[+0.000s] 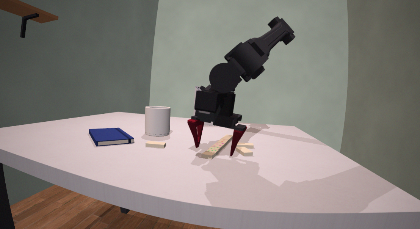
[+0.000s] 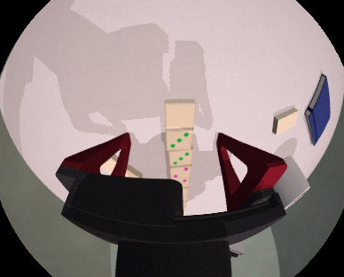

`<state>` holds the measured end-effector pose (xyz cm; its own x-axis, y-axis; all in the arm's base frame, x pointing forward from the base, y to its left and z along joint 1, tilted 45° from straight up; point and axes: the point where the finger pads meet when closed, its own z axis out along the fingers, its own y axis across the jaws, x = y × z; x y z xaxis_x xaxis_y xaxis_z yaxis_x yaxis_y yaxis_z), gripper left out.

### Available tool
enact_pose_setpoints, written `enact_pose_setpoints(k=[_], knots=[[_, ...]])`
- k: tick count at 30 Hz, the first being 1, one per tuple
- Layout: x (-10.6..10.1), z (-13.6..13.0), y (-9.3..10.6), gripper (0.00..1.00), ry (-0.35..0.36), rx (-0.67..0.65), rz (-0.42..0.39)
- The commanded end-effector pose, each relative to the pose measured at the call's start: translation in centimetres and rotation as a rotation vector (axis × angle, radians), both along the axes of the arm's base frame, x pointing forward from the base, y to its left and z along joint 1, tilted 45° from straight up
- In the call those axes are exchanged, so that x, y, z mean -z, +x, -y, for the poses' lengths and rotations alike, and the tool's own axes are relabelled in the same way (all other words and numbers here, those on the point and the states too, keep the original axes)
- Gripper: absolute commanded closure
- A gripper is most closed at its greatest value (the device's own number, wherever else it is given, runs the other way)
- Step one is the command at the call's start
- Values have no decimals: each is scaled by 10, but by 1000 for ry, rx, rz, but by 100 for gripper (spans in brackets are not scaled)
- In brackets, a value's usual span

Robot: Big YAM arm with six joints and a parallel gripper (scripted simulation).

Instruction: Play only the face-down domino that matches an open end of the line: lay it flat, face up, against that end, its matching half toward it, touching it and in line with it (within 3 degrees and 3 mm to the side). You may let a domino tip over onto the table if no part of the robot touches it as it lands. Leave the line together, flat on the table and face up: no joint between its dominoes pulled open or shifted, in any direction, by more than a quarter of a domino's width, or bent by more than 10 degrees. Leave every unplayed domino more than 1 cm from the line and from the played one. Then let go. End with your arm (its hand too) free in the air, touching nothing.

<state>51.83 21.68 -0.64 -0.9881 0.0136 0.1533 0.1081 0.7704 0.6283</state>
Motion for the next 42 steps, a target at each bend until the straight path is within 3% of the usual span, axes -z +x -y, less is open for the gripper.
enact_pose_setpoints(k=[1, 3, 4, 13, 20, 21, 30, 37, 38, 42], knots=[[-26, 3, 18, 6, 14, 2, 59], [-26, 3, 18, 6, 14, 2, 59], [-8, 4, 5, 6, 3, 6, 16], [-32, 14, 23, 6, 14, 16, 64], [-32, 14, 23, 6, 14, 16, 64], [-11, 7, 6, 6, 3, 6, 17], [-35, 25, 29, 6, 14, 31, 70], [-35, 25, 29, 6, 14, 31, 70], [-14, 19, 12, 6, 4, 22, 22], [-24, 24, 20, 6, 8, 28, 44]])
